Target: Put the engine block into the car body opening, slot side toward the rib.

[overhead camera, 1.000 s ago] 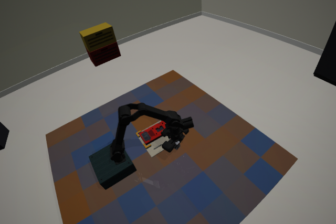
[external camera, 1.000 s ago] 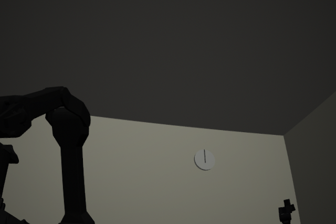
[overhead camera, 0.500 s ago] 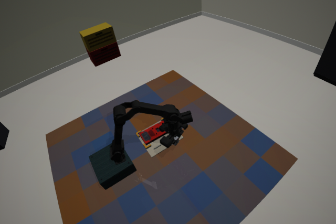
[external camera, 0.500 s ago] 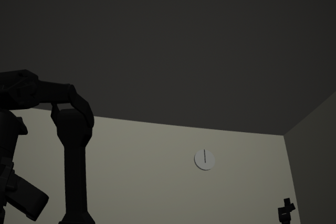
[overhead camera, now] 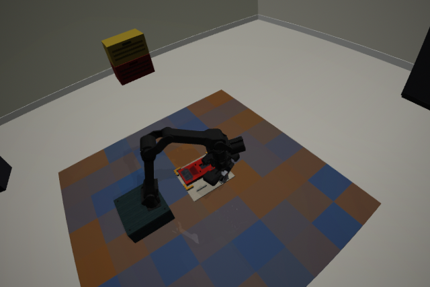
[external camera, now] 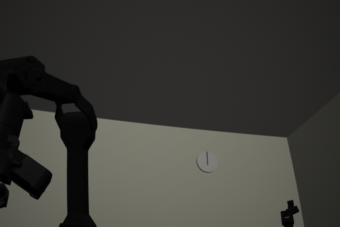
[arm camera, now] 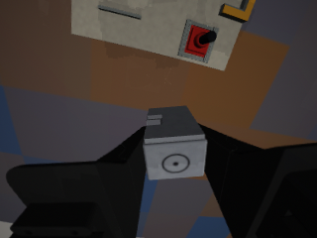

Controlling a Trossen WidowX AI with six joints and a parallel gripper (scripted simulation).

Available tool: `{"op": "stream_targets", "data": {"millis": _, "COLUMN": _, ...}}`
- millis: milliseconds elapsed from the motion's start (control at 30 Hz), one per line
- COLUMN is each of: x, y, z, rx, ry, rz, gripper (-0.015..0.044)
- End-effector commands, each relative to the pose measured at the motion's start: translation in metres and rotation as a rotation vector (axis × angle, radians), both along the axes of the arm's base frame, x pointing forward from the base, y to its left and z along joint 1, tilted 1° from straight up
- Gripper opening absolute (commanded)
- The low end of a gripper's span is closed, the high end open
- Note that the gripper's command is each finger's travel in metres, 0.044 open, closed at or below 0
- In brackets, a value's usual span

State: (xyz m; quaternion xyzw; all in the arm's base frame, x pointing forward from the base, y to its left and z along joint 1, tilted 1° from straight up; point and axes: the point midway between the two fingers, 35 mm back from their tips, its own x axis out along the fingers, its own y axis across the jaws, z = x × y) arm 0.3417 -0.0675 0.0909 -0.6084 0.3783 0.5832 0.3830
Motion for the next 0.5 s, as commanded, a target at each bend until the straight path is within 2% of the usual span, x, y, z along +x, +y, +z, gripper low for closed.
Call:
{"op": "stream_targets", "data": {"millis": 0, "x": -0.0008, "y": -0.0132, "z": -0.0175, "rx": 0.005, "ry": 0.011, "rz": -0.004, "gripper": 0.0000}}
{"op": "stream_targets", "data": {"millis": 467, "x": -0.0025, "y": -0.0126, "z": -0.0179, "rx": -0.080, "ry": -0.025, "rz": -0.004, "gripper": 0.0000}}
